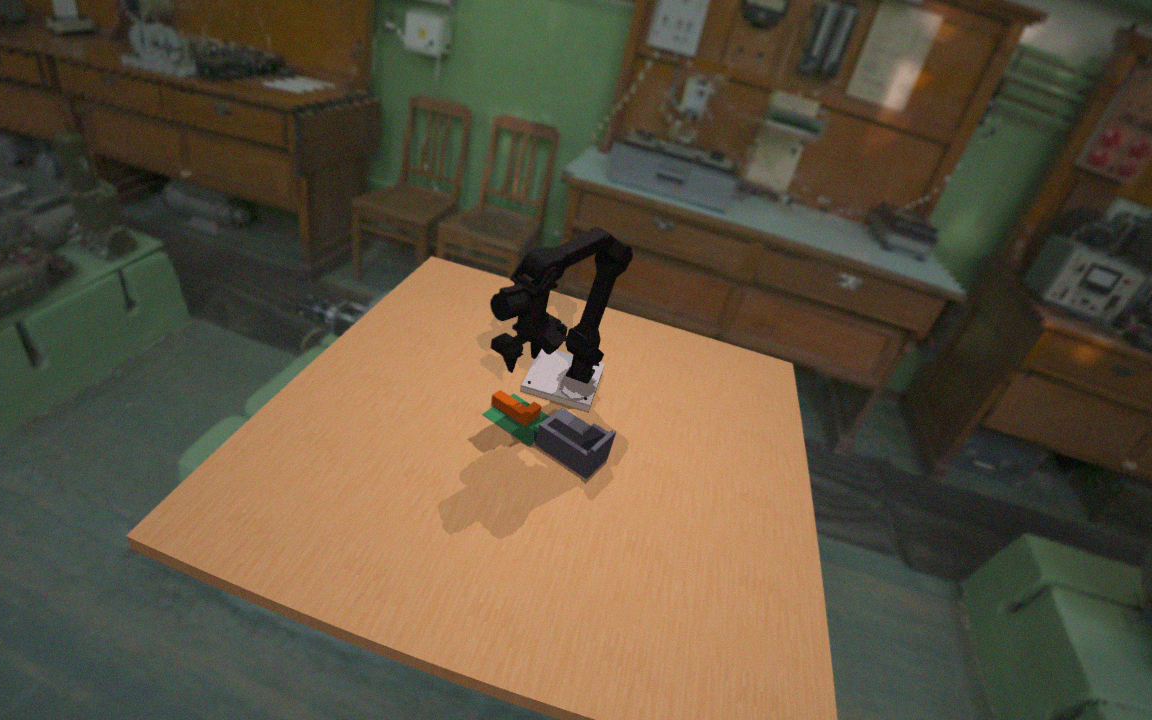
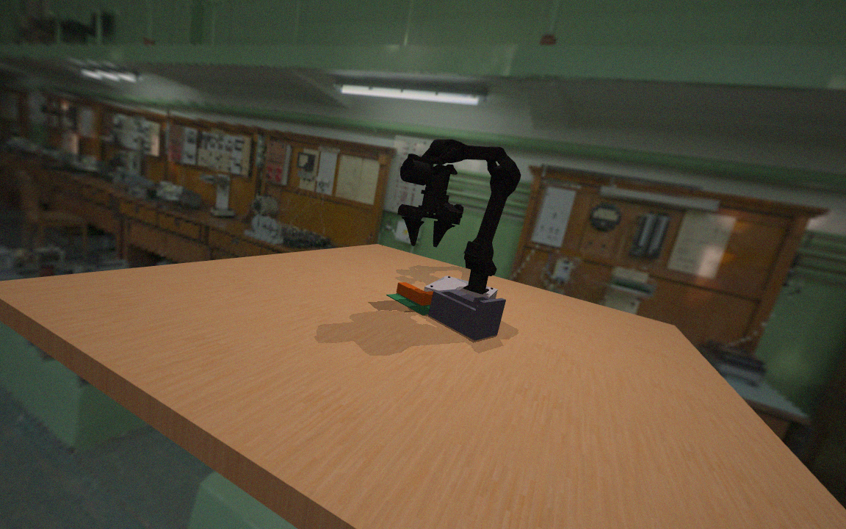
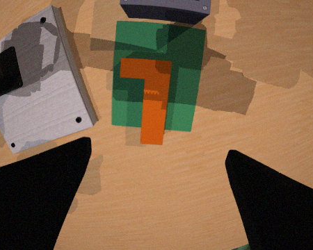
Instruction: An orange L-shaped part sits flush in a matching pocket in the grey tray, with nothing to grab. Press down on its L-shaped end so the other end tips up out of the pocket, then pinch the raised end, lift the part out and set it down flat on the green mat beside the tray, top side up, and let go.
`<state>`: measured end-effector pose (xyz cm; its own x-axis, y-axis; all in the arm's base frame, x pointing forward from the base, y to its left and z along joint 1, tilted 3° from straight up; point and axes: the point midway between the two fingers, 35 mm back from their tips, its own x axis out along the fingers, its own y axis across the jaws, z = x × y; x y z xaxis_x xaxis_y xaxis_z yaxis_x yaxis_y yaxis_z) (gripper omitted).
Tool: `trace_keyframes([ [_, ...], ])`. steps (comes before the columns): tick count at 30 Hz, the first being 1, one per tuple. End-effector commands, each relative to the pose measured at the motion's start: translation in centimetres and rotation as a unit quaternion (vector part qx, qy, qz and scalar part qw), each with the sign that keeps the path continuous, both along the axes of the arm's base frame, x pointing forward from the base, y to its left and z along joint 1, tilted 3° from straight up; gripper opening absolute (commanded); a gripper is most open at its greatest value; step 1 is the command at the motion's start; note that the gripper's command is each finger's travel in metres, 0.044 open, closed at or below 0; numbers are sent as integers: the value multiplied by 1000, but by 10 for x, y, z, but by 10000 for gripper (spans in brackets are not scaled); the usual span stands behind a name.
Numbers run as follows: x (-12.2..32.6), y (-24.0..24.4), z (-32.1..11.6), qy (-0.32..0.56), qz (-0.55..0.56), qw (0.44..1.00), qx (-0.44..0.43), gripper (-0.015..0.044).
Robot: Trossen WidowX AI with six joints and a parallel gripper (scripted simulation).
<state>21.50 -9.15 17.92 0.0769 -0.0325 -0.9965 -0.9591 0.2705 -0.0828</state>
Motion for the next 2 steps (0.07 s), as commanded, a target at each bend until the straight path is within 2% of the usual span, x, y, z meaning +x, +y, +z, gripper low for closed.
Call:
trace_keyframes([
  [1,0,0,0,-1,0,1000,0,400],
  [2,0,0,0,-1,0,1000,0,400],
])
